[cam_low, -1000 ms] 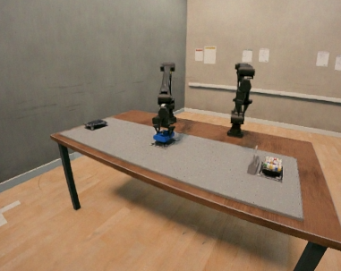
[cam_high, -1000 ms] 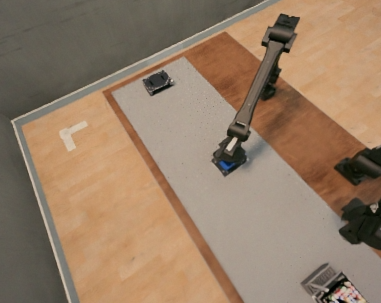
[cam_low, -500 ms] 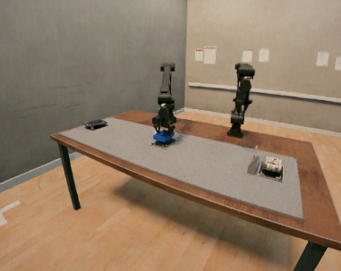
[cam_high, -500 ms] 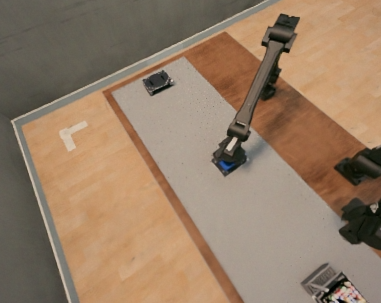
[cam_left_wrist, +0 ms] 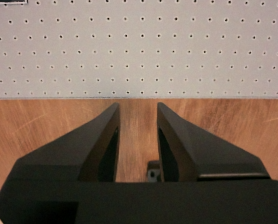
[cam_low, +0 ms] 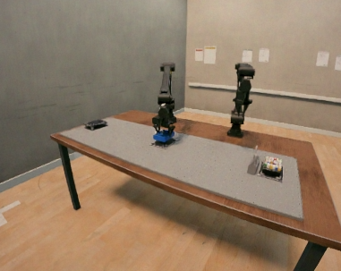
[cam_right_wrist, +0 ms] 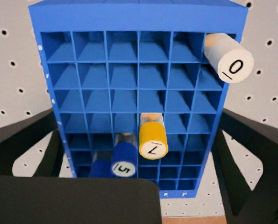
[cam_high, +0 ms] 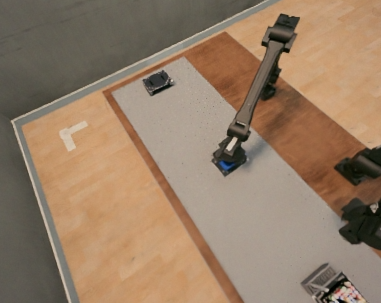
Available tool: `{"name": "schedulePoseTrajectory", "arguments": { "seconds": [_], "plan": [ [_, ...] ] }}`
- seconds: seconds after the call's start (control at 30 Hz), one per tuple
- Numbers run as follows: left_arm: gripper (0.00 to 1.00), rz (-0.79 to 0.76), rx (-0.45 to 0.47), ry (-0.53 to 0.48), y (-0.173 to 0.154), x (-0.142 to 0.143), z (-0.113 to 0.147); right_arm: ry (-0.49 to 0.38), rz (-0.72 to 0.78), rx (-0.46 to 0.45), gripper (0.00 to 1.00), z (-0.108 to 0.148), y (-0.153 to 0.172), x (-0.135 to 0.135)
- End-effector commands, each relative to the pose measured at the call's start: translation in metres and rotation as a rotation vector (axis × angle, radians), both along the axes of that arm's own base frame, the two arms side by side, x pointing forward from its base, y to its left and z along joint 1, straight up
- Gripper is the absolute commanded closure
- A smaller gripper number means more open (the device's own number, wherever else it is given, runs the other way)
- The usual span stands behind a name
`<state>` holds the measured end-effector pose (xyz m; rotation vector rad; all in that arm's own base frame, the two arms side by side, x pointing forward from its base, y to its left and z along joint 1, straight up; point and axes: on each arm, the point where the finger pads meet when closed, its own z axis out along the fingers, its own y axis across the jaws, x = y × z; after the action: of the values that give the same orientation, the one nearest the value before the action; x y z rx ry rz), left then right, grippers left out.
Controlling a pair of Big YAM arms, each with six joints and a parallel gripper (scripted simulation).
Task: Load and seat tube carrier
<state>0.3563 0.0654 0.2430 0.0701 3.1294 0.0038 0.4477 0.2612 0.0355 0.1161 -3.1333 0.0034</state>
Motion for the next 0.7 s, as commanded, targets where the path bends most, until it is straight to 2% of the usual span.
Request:
{"name": "schedulePoseTrajectory", "arguments": {
  "seconds": [0.0, 0.23, 0.3, 0.5, 0.6, 0.63, 0.67],
  "plan": [
    [0.76, -0.005, -0.002, 0.012, -0.005, -0.004, -0.002, -0.057, -0.023, 0.031, 1.00, 0.025, 0.009, 0.025],
    [0.76, -0.005, -0.002, 0.012, -0.005, -0.004, -0.002, -0.057, -0.023, 0.031, 1.00, 0.025, 0.009, 0.025],
    [0.76, -0.005, -0.002, 0.012, -0.005, -0.004, -0.002, -0.068, -0.023, 0.038, 1.00, 0.039, 0.008, 0.024],
    [0.76, -0.005, -0.002, 0.012, -0.005, -0.004, -0.002, -0.069, -0.022, 0.038, 1.00, 0.050, 0.009, 0.024],
    [0.76, -0.005, -0.002, 0.012, -0.005, -0.004, -0.002, -0.066, -0.022, 0.037, 1.00, 0.050, 0.009, 0.024],
    [0.76, -0.005, -0.002, 0.012, -0.005, -0.004, -0.002, -0.036, -0.022, 0.019, 1.00, 0.033, 0.008, 0.022],
    [0.76, -0.005, -0.002, 0.012, -0.005, -0.004, -0.002, -0.046, -0.022, 0.025, 1.00, 0.041, 0.008, 0.023]
  ]
}}
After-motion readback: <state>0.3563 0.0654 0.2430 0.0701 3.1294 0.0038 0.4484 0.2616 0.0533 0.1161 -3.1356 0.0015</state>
